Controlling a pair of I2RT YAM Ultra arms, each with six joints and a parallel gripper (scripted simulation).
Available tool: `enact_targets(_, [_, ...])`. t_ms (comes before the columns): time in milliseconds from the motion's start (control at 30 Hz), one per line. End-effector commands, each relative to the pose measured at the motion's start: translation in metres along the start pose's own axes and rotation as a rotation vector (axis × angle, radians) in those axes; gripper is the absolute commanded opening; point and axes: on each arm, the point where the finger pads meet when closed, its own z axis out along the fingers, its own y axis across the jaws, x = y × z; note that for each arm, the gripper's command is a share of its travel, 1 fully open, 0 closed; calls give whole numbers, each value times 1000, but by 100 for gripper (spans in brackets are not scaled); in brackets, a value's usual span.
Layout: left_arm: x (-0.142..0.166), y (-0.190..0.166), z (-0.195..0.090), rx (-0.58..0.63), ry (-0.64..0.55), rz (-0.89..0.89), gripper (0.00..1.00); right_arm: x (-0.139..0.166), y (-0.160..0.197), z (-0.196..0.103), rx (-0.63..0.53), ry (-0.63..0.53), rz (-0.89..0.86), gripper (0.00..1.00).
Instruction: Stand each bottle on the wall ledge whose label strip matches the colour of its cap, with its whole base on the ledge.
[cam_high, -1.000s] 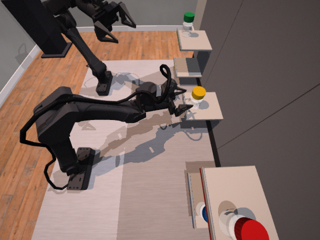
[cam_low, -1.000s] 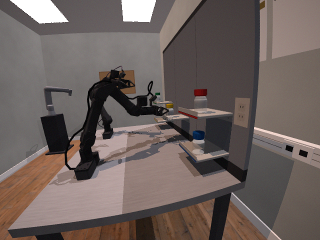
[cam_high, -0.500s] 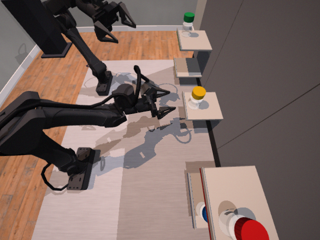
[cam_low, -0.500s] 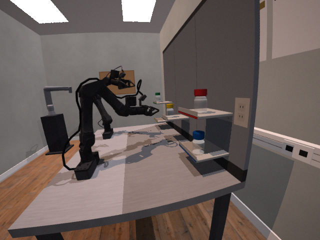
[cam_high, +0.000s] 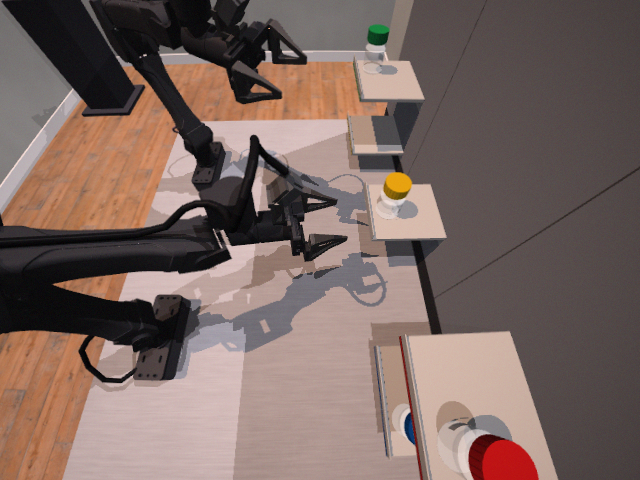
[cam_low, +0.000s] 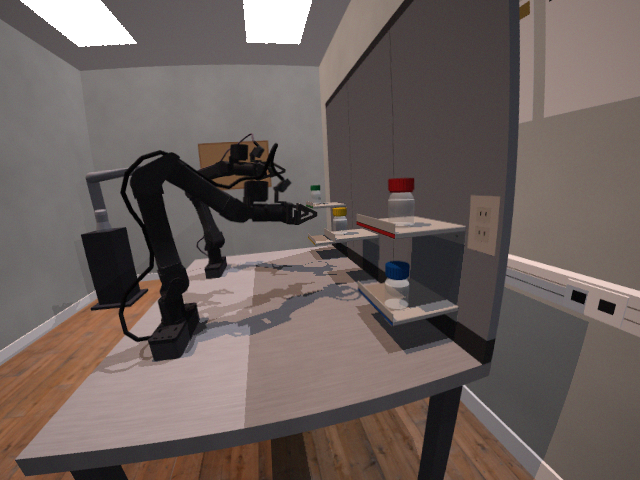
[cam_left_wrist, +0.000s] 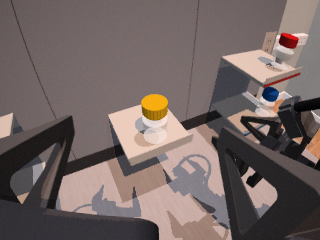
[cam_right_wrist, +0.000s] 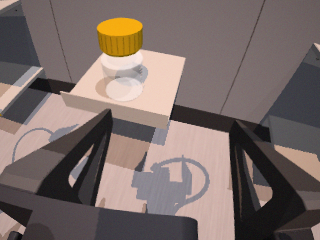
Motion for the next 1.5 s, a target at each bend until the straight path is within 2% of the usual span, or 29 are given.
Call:
enact_targets(0, [9,-2,48,-149,-83,-43,100,-37,-41,-25,8,19,-6,88])
enact_targets(67, [9,-2,48,-149,-83,-43,100,-37,-41,-25,8,19,-6,88])
enact_targets(233, [43,-16,80,-210,-75,-45,100,-91,-97,-61,62,-41,13,88])
enact_targets(433, [68,-25,92,-213,-32,-26,100,-125,-136,-82,113,-81,21,88])
enact_targets(567, [61,-26,91,-203,-45,-31,100,-143,-157,-93,146,-104,21,88])
enact_targets(833, [61,-26,91,-203,-45,-31,100,-157,-171,-100,185,-139,23,88])
enact_targets(1233, [61,-26,91,-203,-45,-31,100,-157,-171,-100,185,-139,23,88])
enact_targets(1300, [61,-26,91,-203,-45,-31,100,-149,-169,-95,179,-119,28,88])
enact_targets(1367, [51,-25,88,-202,-80,-42,81,-148,-165,-95,149,-105,13,88])
enact_targets(1467, [59,-27,98,-190,-93,-62,81,-141,-151,-92,56,-69,-12,88])
